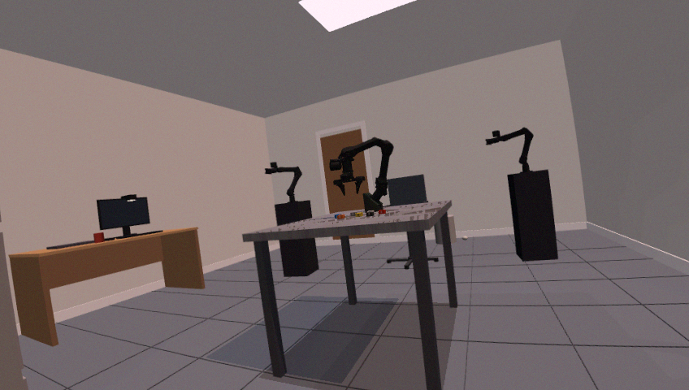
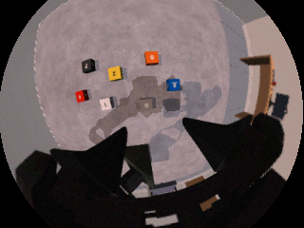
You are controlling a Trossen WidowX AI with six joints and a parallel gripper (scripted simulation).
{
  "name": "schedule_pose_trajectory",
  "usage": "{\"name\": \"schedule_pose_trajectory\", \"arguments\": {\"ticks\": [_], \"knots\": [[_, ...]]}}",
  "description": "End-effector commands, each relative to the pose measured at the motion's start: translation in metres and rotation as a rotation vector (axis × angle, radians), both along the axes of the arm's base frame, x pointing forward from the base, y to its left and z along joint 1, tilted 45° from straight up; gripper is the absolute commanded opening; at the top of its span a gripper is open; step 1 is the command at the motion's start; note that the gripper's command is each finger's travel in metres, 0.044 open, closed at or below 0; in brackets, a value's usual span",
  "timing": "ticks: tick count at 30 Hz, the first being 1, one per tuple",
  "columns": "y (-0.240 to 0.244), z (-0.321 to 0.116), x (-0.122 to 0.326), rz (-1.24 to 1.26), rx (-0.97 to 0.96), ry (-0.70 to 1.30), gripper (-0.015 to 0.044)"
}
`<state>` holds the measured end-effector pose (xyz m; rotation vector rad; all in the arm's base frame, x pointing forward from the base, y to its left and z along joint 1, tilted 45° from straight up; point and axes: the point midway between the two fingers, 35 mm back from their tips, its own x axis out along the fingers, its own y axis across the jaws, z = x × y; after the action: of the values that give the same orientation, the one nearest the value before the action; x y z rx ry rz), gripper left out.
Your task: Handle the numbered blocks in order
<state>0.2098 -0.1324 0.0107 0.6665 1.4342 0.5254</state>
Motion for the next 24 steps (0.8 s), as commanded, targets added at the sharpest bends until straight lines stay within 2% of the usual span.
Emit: {"name": "schedule_pose_trajectory", "arguments": {"ticks": [1,4,11,24], "knots": [[0.0,0.0,0.0,-0.002,-0.002,-0.002,0.04],[0.013,0.016,0.008,-0.004,-0.005,-0.001,0.04],[0.083,0.083,0.022,-0.003,0.005,-0.002,0.04],[0.085,0.085,0.022,-0.002,0.006,-0.002,0.04]]}}
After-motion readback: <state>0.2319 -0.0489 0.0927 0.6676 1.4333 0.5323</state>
